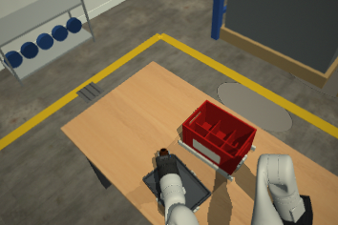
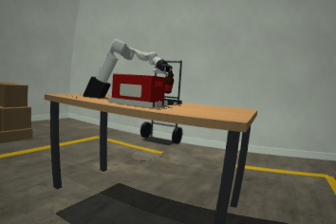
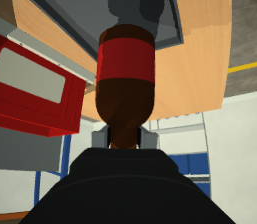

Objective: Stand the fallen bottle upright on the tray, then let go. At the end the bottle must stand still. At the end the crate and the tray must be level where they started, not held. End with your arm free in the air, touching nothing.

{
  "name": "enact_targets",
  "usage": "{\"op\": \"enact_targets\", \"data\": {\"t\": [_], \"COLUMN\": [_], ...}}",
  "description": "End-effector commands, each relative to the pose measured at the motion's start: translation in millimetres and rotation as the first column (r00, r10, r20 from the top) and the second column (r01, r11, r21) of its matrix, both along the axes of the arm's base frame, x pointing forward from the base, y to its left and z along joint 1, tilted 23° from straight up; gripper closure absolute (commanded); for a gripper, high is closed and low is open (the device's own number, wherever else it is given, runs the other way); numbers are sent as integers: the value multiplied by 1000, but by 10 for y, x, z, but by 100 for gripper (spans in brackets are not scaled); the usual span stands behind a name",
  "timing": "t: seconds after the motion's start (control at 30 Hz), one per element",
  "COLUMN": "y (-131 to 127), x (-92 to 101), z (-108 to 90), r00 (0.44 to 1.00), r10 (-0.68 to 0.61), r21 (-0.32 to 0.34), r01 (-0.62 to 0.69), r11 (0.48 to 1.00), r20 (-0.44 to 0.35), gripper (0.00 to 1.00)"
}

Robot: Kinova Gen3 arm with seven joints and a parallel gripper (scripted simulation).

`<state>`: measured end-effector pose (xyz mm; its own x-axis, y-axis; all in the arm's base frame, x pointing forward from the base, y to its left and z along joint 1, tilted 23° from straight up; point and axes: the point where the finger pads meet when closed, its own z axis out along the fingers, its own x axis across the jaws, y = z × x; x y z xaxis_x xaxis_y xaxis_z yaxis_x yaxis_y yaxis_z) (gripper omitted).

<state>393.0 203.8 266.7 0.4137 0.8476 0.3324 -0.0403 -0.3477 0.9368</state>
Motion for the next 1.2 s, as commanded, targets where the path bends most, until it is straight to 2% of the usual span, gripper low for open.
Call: {"op": "enact_targets", "data": {"t": [0.0, 1.17], "y": [20, 76], "x": [6, 105], "z": [-20, -288], "r00": [1000, 1000], "r10": [-1, 0], "r21": [9, 9], "r01": [1, 0], "r11": [1000, 1000], "r20": [3, 3], "gripper": [100, 100]}}
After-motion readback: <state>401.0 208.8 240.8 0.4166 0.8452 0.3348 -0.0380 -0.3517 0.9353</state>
